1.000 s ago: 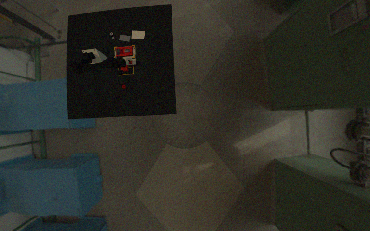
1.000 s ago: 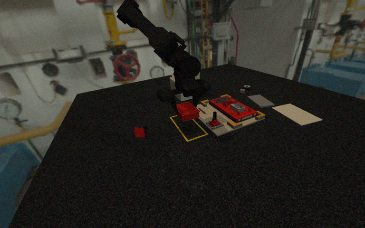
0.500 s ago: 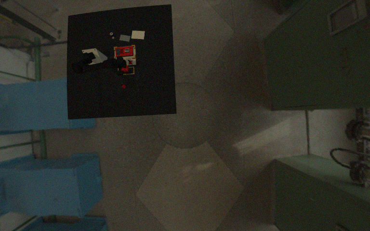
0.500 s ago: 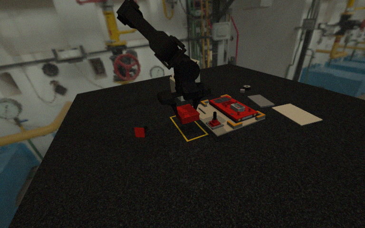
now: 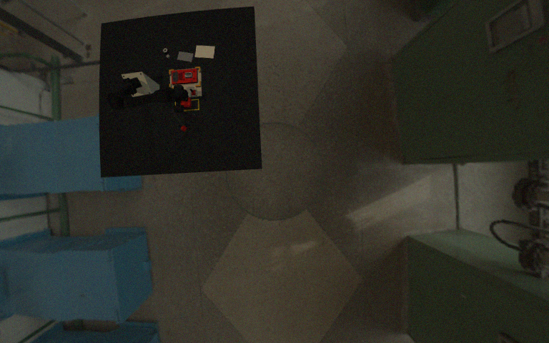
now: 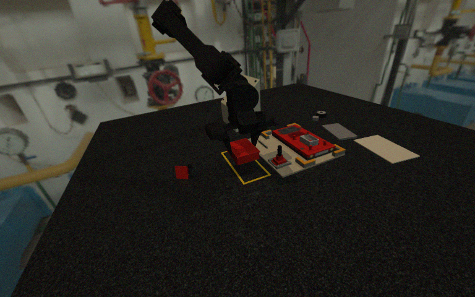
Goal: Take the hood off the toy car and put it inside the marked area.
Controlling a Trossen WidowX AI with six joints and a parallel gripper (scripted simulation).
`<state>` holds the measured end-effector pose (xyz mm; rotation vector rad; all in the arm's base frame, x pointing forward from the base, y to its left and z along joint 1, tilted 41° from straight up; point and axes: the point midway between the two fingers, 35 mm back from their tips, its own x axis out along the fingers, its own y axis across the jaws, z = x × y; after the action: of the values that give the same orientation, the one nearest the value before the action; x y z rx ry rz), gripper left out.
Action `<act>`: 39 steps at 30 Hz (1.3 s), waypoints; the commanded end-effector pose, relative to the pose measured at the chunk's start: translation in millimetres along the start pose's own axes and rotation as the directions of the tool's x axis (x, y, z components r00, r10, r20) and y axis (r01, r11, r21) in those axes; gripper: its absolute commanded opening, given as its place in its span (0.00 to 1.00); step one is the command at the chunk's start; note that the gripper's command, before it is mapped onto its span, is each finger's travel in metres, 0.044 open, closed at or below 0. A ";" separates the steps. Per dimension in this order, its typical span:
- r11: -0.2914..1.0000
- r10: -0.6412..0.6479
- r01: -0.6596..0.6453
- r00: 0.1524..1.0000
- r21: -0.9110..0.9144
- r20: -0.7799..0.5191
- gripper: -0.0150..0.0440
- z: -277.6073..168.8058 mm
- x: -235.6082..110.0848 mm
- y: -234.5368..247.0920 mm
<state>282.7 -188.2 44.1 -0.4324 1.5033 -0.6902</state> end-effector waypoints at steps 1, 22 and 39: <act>1.000 0.004 -0.004 1.000 -0.007 -0.002 0.25 -1.9 4.1 1.7; 1.000 0.002 -0.002 1.000 -0.007 -0.002 0.25 -3.2 15.2 1.3; 1.000 0.002 -0.002 1.000 -0.007 -0.002 0.25 -3.1 23.5 1.3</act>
<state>278.8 -201.7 27.9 -0.4350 1.5062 -0.6908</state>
